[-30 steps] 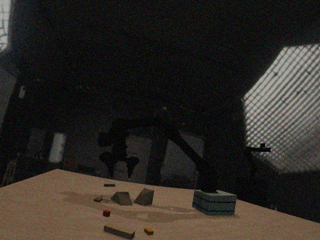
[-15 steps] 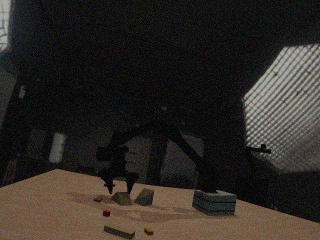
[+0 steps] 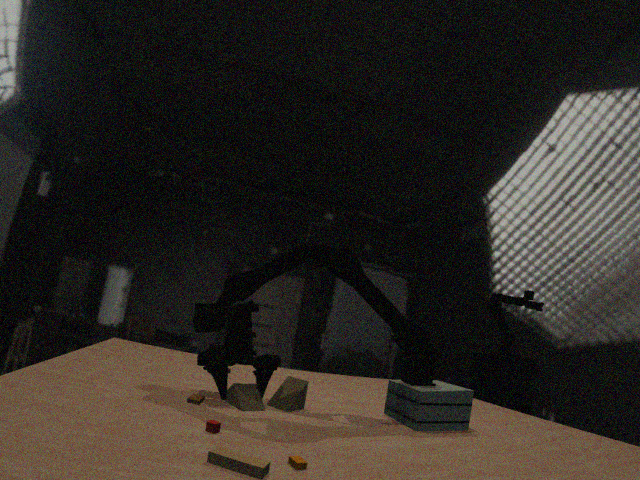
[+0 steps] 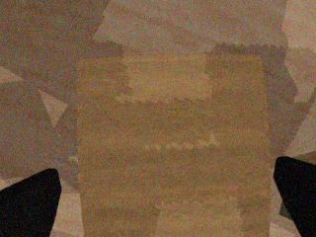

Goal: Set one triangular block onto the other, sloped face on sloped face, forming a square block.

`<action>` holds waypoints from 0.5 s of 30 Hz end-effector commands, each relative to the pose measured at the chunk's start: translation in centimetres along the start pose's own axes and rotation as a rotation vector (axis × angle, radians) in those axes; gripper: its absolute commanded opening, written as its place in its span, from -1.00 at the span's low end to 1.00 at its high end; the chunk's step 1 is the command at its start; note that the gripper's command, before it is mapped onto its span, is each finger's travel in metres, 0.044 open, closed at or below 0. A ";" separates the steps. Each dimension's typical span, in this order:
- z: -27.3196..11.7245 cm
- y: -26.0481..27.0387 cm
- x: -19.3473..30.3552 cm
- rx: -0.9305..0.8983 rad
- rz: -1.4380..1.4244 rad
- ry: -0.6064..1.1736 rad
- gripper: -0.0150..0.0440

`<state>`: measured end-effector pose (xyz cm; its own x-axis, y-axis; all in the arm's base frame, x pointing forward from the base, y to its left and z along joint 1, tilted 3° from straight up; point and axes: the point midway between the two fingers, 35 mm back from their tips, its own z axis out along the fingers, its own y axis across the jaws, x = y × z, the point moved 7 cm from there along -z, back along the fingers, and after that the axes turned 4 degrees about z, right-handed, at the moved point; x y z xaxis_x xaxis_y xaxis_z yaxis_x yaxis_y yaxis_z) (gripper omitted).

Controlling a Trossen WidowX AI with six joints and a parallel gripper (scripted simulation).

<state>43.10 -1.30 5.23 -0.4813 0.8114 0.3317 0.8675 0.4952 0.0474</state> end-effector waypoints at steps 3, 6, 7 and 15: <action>0.2 -0.1 0.1 0.001 0.006 0.005 1.00; 0.2 -0.1 0.1 0.001 0.006 0.005 1.00; 0.1 0.0 0.0 0.001 0.000 0.001 0.91; 0.1 0.0 0.0 0.001 0.000 0.001 0.33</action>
<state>43.05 -1.28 5.16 -0.4808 0.8113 0.3325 0.8675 0.4954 0.0456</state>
